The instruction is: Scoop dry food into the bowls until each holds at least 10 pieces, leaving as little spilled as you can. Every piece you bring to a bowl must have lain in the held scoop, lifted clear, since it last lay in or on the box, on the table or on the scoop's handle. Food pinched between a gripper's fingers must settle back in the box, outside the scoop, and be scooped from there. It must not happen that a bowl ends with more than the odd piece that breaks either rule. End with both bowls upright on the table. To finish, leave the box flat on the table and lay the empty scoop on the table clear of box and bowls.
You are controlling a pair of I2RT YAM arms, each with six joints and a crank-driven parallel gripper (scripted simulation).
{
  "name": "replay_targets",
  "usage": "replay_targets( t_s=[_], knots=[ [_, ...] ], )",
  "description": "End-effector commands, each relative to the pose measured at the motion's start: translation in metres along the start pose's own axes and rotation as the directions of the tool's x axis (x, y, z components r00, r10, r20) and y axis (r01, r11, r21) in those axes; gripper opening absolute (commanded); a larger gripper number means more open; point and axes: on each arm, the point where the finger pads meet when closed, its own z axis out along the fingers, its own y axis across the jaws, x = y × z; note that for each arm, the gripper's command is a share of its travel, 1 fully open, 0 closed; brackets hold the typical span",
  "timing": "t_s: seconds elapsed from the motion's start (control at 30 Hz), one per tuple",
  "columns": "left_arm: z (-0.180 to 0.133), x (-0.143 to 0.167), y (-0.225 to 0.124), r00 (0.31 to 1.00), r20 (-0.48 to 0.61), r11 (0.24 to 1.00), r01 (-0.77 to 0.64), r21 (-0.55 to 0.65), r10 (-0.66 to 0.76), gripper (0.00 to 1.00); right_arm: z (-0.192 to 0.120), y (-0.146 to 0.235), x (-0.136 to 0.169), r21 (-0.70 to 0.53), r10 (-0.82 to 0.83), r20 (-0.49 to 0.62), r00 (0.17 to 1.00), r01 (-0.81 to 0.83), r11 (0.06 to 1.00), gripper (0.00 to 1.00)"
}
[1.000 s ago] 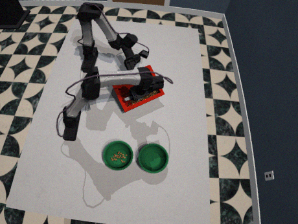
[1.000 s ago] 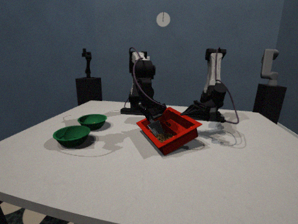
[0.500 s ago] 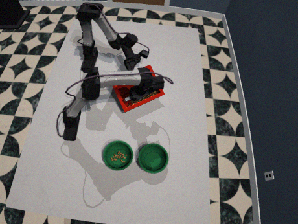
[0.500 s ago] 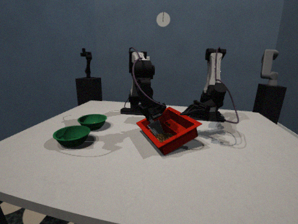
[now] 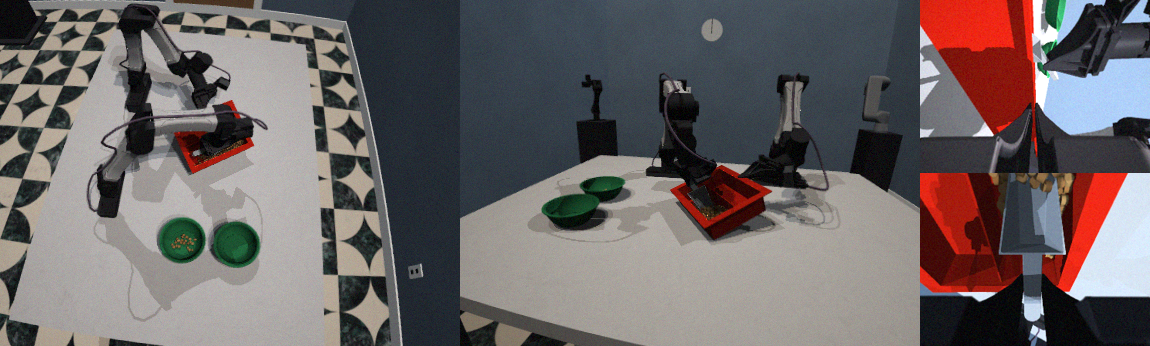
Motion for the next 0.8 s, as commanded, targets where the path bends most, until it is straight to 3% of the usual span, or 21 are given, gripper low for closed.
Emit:
replay_targets(
  t_s=[0.0, 0.77],
  knots=[
    [0.001, -0.008, -0.033, 0.992, 0.01, 0.989, -0.126, 0.078, 0.126, 0.0, -0.02, 0.004, -0.009, 0.011, -0.024, 0.072, 0.997, 0.023, 1.0, 0.0],
    [0.001, -0.008, -0.033, 0.992, 0.01, 0.989, -0.126, 0.078, 0.126, 0.0, -0.005, 0.01, -0.026, 0.009, -0.014, 0.181, 0.983, 0.013, 1.0, 0.0]
  ],
)
